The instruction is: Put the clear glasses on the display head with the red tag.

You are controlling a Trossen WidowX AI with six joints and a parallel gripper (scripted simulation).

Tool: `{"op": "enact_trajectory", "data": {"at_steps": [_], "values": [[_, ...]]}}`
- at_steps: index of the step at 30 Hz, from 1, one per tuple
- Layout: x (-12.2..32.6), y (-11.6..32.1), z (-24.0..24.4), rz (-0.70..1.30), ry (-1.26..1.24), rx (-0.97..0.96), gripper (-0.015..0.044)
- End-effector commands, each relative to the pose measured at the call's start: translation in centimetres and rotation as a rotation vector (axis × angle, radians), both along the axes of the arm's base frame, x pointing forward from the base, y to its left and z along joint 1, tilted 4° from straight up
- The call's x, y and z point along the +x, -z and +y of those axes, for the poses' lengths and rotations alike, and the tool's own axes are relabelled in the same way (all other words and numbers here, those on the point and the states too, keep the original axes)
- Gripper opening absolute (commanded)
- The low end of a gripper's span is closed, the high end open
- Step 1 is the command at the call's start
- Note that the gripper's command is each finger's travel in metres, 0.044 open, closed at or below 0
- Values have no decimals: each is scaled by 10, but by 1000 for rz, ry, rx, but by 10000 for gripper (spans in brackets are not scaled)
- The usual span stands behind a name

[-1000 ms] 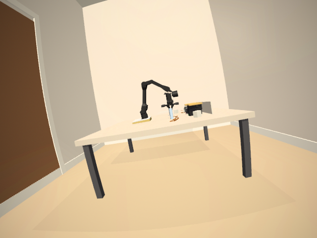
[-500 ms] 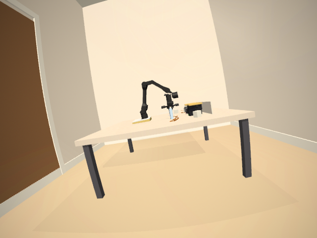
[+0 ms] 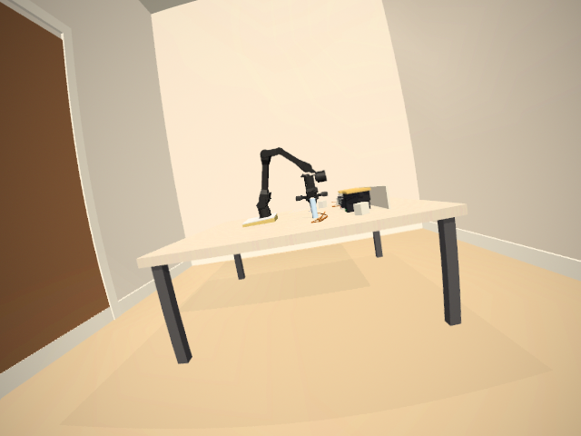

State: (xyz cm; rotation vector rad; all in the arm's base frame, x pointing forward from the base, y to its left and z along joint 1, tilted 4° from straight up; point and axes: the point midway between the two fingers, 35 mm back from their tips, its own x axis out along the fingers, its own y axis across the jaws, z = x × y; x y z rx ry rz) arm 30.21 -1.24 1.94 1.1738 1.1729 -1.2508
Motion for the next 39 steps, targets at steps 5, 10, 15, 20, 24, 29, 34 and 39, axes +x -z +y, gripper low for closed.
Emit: {"op": "enact_trajectory", "data": {"at_steps": [5,10,15,20,24,29,34,39], "values": [[0,-1,0,0,0,0,107],[0,-1,0,0,0,0,107],[-2,-2,0,0,-1,-1,107],[-5,-4,0,1,-2,-1,107],[-7,-6,0,1,-2,-2,107],[-10,-7,0,2,-3,-2,107],[-11,-11,0,2,-4,-3,107],[-2,-45,2,2,-4,-3,107]]}}
